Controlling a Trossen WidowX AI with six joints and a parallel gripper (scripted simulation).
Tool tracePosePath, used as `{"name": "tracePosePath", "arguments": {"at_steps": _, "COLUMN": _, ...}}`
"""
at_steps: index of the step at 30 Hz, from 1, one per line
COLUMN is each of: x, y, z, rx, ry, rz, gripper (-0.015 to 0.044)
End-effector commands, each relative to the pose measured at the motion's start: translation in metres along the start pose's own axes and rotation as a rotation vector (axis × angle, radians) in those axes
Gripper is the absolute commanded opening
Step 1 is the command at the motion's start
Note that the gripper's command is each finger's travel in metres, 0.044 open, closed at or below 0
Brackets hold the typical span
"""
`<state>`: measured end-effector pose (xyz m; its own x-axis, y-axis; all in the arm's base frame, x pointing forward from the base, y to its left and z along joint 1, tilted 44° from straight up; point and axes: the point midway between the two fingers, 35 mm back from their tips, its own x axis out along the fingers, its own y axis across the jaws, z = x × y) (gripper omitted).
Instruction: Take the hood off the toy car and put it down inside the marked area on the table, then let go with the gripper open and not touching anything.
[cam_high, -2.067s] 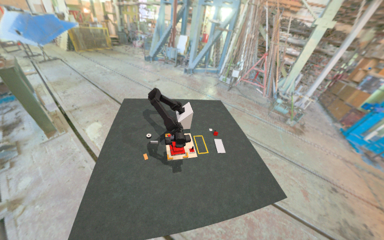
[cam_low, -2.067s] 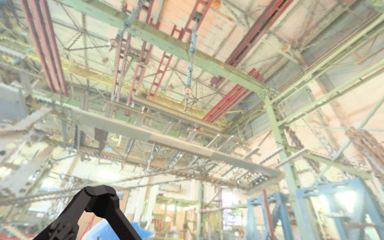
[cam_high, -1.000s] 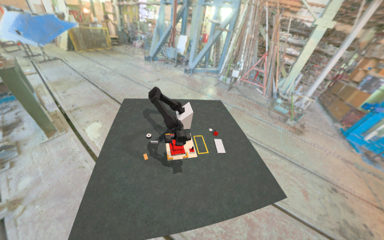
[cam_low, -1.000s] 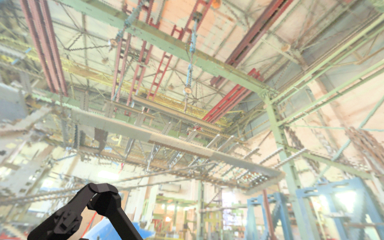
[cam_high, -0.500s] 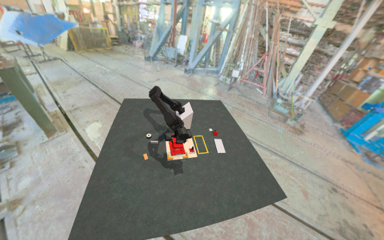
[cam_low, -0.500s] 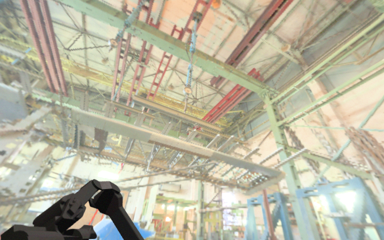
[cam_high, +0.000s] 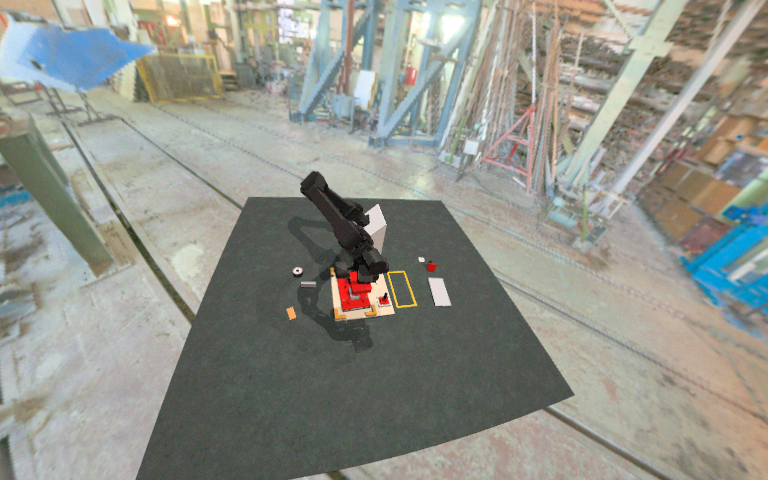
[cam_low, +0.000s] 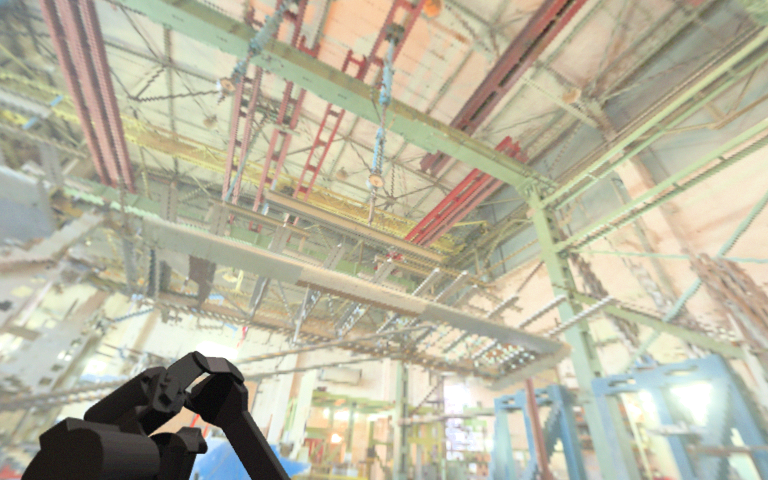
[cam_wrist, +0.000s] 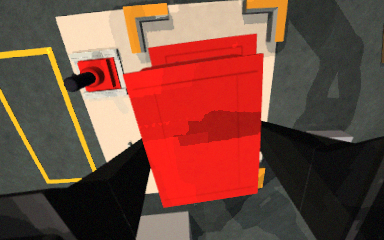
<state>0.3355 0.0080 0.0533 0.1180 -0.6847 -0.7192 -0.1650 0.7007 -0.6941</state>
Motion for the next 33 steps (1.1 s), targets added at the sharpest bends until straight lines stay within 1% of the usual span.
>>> {"name": "tracePosePath", "arguments": {"at_steps": 1, "x": -0.004, "y": 0.017, "z": 0.004, "rx": -0.006, "ry": -0.013, "rz": 0.009, "gripper": 0.0}}
{"name": "tracePosePath", "arguments": {"at_steps": 16, "x": -0.009, "y": 0.085, "z": 0.008, "rx": -0.006, "ry": -0.017, "rz": 0.04, "gripper": 0.0}}
{"name": "tracePosePath", "arguments": {"at_steps": 33, "x": -0.011, "y": 0.157, "z": -0.005, "rx": -0.01, "ry": -0.007, "rz": 0.035, "gripper": 0.0}}
